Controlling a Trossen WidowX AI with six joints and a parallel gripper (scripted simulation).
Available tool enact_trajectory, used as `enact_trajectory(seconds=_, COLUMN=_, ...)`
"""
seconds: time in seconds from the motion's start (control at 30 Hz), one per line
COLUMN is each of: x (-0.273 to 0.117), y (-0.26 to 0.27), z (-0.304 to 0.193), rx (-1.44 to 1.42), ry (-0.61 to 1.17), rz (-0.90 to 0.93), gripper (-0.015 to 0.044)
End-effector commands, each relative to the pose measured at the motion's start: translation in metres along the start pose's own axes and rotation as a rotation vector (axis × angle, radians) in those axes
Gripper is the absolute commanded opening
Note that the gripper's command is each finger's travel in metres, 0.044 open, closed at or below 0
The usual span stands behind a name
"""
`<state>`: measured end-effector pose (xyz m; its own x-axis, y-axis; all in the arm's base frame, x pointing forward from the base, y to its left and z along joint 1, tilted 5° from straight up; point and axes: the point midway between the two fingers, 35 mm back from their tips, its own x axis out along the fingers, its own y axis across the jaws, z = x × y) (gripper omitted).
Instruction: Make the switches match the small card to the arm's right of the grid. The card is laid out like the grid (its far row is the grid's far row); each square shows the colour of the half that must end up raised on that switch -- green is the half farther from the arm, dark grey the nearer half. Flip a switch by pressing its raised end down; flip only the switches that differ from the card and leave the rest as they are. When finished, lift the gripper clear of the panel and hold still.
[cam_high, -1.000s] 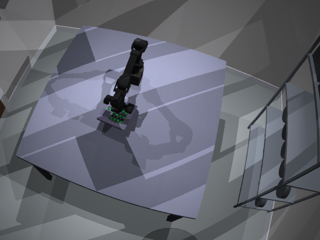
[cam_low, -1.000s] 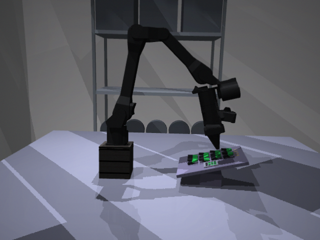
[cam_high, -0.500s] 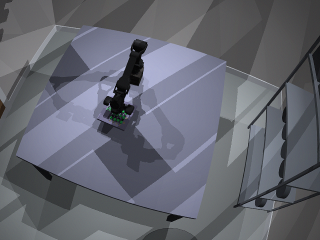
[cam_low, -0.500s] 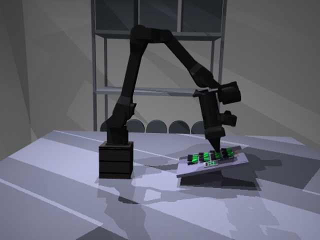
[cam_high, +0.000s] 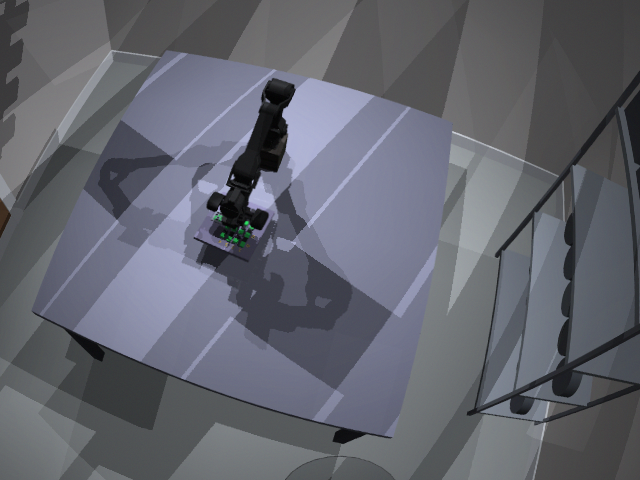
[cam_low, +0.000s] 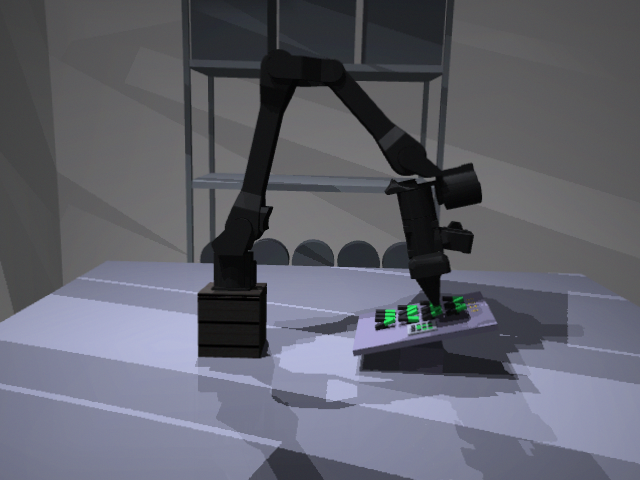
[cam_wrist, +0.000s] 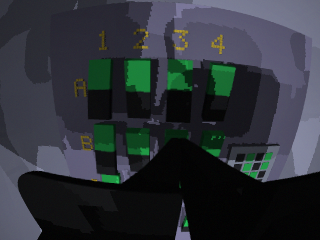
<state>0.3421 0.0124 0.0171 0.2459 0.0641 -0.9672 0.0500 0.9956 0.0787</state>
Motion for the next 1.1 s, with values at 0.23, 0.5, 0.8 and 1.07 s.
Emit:
enact_trajectory(seconds=0.23, x=0.0016, y=0.0006, z=-0.0009, rx=0.000, ry=0.002, rz=0.004, gripper=0.0000)
enact_trajectory(seconds=0.5, x=0.0026, y=0.0006, z=-0.0009, rx=0.000, ry=0.002, rz=0.004, gripper=0.0000)
enact_trajectory(seconds=0.8, x=0.0038, y=0.0006, z=-0.0009, rx=0.000, ry=0.002, rz=0.004, gripper=0.0000)
enact_trajectory(seconds=1.07, x=0.0049, y=0.0006, z=-0.0008, rx=0.000, ry=0.002, rz=0.004, gripper=0.0000)
